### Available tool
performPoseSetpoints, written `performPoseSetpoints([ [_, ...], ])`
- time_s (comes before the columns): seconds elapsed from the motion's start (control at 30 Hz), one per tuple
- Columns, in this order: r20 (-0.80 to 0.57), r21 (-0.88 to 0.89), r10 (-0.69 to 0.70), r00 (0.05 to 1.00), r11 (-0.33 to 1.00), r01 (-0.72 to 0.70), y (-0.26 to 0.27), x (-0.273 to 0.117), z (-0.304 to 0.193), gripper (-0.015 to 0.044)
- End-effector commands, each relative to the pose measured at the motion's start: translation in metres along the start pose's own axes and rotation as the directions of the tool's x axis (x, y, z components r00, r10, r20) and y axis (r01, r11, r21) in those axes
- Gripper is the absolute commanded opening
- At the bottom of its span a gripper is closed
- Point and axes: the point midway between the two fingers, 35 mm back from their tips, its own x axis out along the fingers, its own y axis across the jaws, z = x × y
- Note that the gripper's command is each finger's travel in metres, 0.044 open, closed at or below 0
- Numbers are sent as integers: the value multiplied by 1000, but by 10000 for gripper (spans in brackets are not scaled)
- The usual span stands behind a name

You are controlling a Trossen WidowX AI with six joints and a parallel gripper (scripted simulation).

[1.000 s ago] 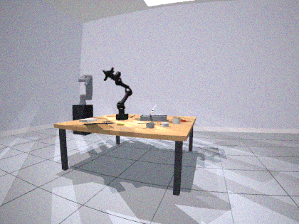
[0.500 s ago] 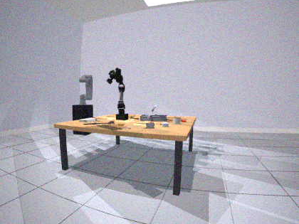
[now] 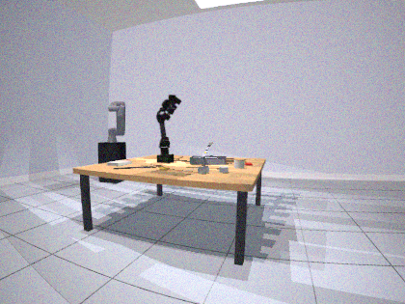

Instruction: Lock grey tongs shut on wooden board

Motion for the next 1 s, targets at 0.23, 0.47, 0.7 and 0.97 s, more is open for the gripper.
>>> performPoseSetpoints([
  [0.23,-486,-22,-84,870,996,85,25,-19,-169,-150],
  [0.47,-710,-141,-262,654,962,232,14,-73,-278,-150],
  [0.7,-771,-337,-464,436,878,339,-11,-145,-357,-150],
  [0.97,-624,-615,-752,212,640,460,-67,-255,-417,-150],
])
